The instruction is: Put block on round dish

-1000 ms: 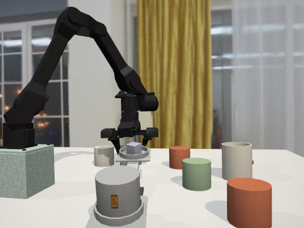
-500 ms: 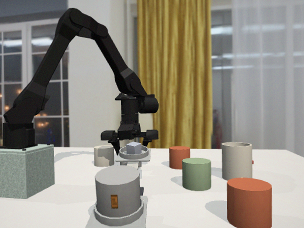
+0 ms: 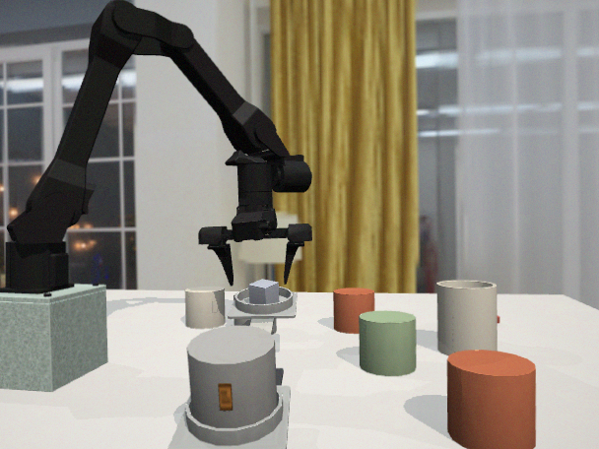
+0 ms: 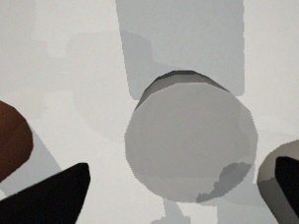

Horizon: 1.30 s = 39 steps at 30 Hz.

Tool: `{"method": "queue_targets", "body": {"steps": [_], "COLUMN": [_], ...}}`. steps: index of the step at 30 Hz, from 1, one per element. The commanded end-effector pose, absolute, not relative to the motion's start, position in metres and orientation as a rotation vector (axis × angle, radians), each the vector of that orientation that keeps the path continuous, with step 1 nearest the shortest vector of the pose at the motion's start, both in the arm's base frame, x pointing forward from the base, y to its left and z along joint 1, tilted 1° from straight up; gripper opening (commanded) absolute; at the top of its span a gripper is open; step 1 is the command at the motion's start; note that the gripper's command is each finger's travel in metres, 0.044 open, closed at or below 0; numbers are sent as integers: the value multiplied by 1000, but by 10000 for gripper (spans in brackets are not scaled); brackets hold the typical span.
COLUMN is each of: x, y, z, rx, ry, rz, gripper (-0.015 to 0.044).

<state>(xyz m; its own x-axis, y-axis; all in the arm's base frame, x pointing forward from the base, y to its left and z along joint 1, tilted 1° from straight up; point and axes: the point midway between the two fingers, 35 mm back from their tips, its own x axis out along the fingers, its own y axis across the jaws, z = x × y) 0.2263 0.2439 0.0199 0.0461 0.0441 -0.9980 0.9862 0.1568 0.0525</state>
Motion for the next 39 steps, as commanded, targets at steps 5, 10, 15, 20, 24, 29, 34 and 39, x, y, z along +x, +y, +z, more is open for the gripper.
{"method": "queue_targets", "body": {"steps": [5,10,15,20,24,29,34,39], "x": [249,256,258,260,263,266,272,279], "y": [233,228,222,216,209,201,190,179], "z": [36,42,45,48,51,54,58,62], "rx": [1216,1172,1042,904,798,665,547,427], "ry": [1234,1256,1309,1356,1388,1421,1431,1433], "rz": [-1047,-984,-866,-740,-645,-525,-410,-298], "gripper": [309,260,260,260,260,260,260,260]}}
